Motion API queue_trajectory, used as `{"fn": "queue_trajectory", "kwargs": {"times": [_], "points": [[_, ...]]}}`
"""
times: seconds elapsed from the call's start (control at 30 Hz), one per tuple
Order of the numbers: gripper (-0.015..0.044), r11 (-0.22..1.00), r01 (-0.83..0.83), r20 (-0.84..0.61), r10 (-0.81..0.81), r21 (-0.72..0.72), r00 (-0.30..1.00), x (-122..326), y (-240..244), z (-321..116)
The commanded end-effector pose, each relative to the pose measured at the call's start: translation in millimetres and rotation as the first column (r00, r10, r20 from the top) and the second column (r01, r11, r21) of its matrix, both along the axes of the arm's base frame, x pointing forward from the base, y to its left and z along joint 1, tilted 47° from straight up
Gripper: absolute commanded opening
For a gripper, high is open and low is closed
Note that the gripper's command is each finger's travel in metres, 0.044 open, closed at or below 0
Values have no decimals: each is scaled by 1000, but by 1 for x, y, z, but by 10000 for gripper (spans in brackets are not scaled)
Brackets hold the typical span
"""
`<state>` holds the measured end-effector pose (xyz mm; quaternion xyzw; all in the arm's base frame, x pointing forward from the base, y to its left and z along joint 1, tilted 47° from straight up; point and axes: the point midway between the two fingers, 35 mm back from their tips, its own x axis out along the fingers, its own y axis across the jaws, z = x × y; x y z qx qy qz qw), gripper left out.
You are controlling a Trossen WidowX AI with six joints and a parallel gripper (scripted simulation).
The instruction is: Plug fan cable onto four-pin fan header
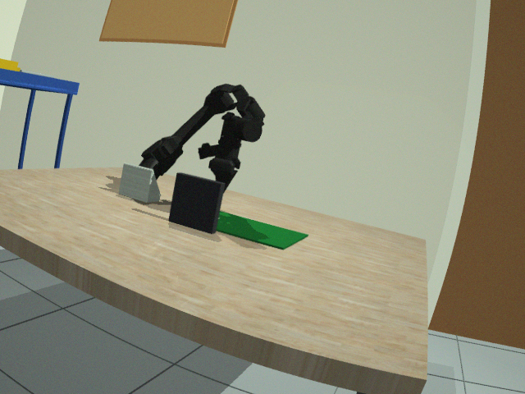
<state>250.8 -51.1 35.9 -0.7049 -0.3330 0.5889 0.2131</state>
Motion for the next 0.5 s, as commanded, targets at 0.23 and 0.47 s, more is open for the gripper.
{"fn": "queue_trajectory", "kwargs": {"times": [0.23,0.47], "points": [[260,1000,-7,2,7,-8,1000,33,4,29],[260,1000,-9,6,9,3,1000,87,43,73]]}}
